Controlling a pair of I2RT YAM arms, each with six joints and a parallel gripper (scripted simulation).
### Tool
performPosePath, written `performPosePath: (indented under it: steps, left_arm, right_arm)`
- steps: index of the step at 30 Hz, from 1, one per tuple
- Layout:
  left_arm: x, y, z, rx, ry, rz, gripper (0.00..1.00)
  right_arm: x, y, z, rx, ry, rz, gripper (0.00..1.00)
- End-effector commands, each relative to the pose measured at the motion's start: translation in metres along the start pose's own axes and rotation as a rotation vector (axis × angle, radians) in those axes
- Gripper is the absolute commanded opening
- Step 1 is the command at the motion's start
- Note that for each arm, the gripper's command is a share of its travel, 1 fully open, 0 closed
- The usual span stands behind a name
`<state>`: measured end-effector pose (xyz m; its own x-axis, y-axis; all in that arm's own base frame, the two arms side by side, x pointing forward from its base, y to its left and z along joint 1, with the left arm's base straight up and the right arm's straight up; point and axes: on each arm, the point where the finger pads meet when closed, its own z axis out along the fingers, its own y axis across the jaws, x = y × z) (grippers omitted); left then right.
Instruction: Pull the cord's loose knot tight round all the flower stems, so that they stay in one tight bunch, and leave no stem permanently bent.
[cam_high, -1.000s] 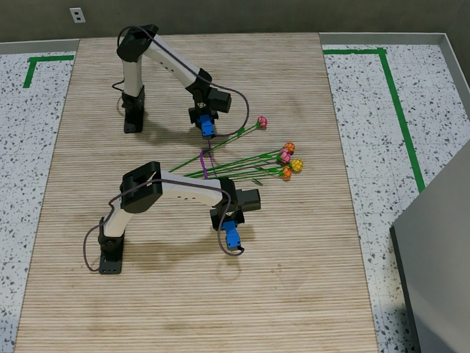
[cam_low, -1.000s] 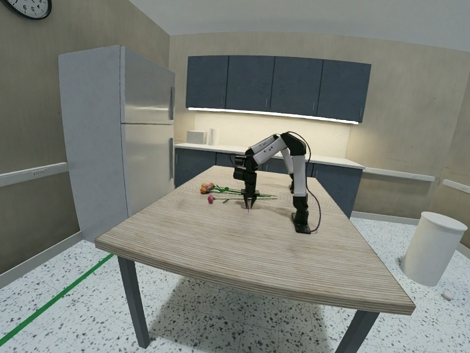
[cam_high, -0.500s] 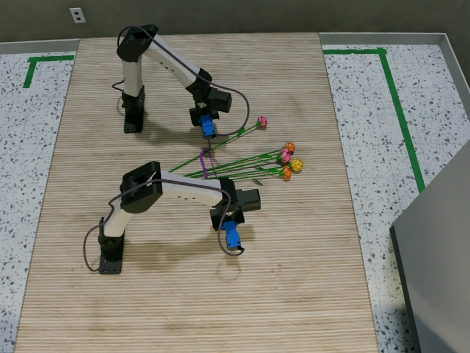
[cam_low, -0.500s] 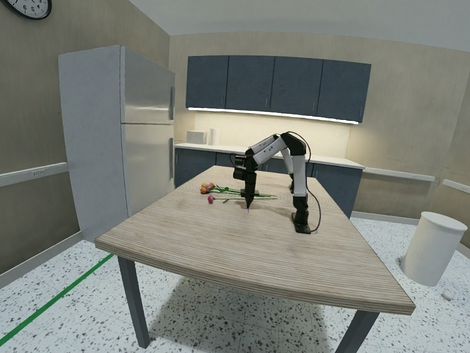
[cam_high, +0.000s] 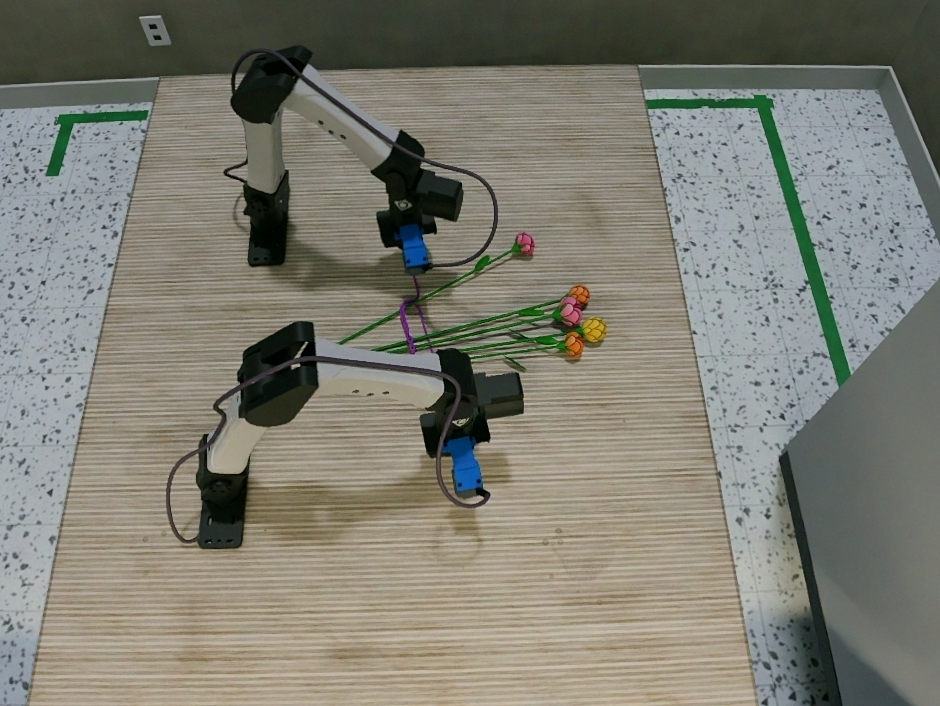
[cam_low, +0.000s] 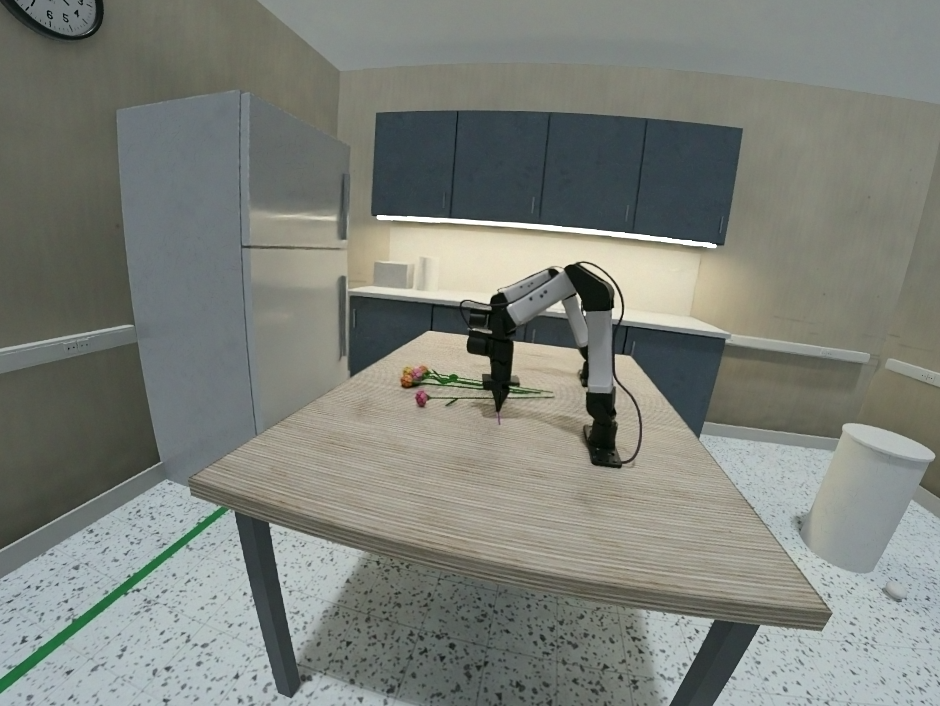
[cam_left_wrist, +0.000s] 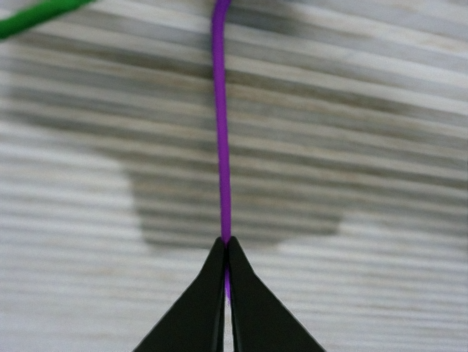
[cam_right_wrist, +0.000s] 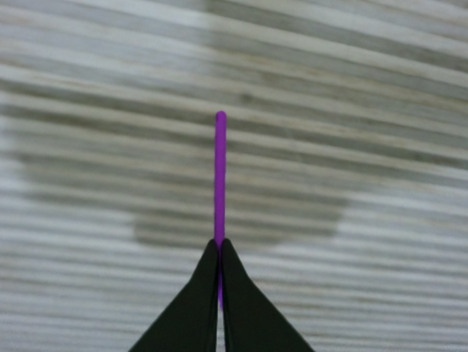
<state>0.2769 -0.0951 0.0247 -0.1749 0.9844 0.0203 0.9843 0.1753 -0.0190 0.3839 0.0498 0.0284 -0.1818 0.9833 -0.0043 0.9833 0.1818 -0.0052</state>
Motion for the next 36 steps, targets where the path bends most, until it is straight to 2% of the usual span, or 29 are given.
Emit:
performPosePath:
  steps: [1,7,9,15,19,24,26,36]
  left_arm:
    - [-0.003,0.006,-0.045,-0.04,-0.03,0.005,0.0]
    - [-0.001,0.004,-0.086,-0.04,-0.03,0.005,0.0]
    - [-0.001,0.004,-0.086,-0.04,-0.03,0.005,0.0]
    - [0.0,0.003,-0.132,-0.023,-0.021,0.005,0.0]
    - [0.0,0.003,-0.161,-0.016,-0.017,0.005,0.0]
    - [0.002,0.001,-0.214,-0.177,-0.105,0.004,0.0]
    - [0.002,0.001,-0.214,-0.177,-0.105,0.004,0.0]
    - [0.004,-0.002,-0.268,-0.346,-0.198,0.003,0.0]
  right_arm:
    - [0.0,0.003,-0.048,-0.044,0.002,-0.006,0.0]
    - [0.0,0.001,-0.087,-0.038,0.002,-0.005,0.0]
    - [0.0,0.001,-0.087,-0.038,0.002,-0.005,0.0]
    - [-0.001,0.001,-0.123,0.003,0.005,-0.005,0.0]
    - [0.0,-0.001,-0.175,-0.128,0.006,-0.005,0.0]
    - [-0.001,-0.003,-0.218,-0.257,-0.005,-0.004,0.0]
    - [-0.001,-0.003,-0.218,-0.257,-0.005,-0.004,0.0]
    - [-0.001,-0.006,-0.272,-0.424,-0.015,-0.004,0.0]
